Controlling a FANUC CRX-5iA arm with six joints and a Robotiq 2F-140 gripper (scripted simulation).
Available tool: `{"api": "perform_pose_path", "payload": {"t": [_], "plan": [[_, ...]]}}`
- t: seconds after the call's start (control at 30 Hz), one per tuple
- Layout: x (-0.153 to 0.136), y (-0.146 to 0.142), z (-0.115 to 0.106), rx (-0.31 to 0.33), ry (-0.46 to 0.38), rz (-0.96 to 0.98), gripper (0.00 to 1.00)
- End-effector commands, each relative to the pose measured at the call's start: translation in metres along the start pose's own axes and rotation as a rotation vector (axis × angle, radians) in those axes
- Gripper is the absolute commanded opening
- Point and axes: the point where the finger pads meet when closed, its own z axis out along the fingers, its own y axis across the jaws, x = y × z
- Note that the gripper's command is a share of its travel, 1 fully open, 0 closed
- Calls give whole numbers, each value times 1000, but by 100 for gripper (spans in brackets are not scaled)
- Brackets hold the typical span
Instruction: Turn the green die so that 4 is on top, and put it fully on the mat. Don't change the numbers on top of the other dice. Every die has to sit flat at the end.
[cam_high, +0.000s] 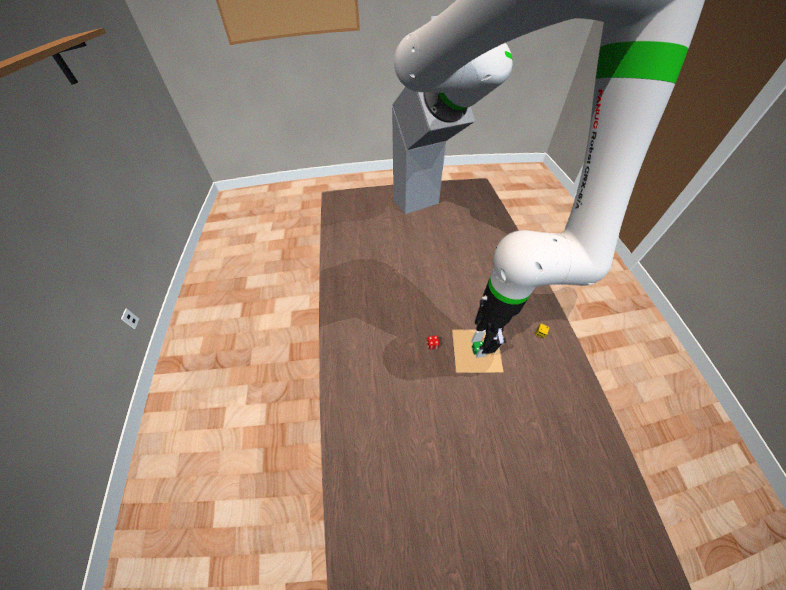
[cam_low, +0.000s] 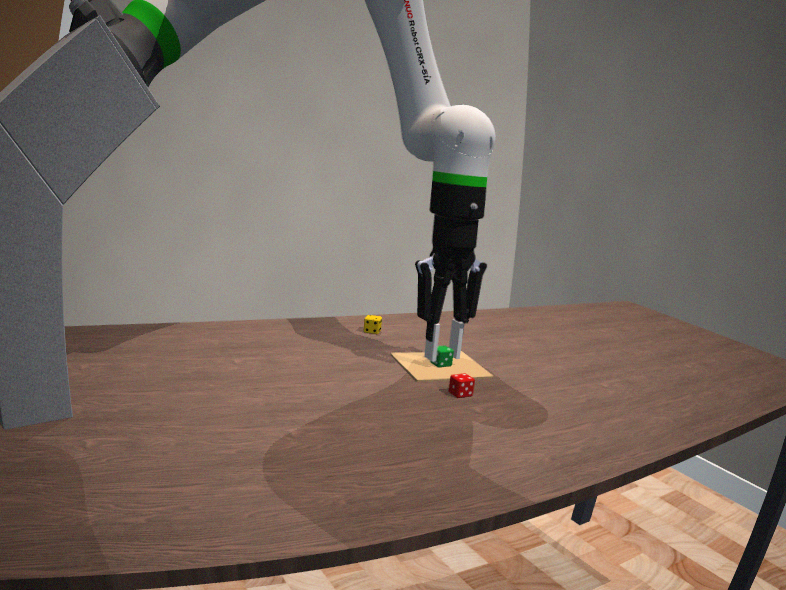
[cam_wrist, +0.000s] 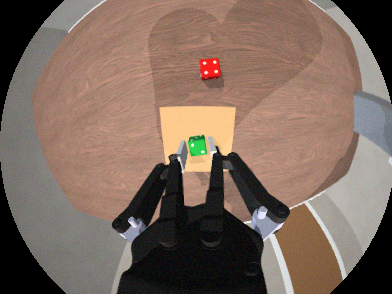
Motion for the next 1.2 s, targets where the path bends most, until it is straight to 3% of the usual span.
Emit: {"api": "perform_pose_path", "payload": {"t": [0.0,0.3,0.7,0.73,1.17], "plan": [[0,0,-14,0,0,0,35],[0,0,-62,0,0,0,35],[0,0,-81,0,0,0,35],[0,0,-81,0,0,0,100],[0,0,-81,0,0,0,100]]}}
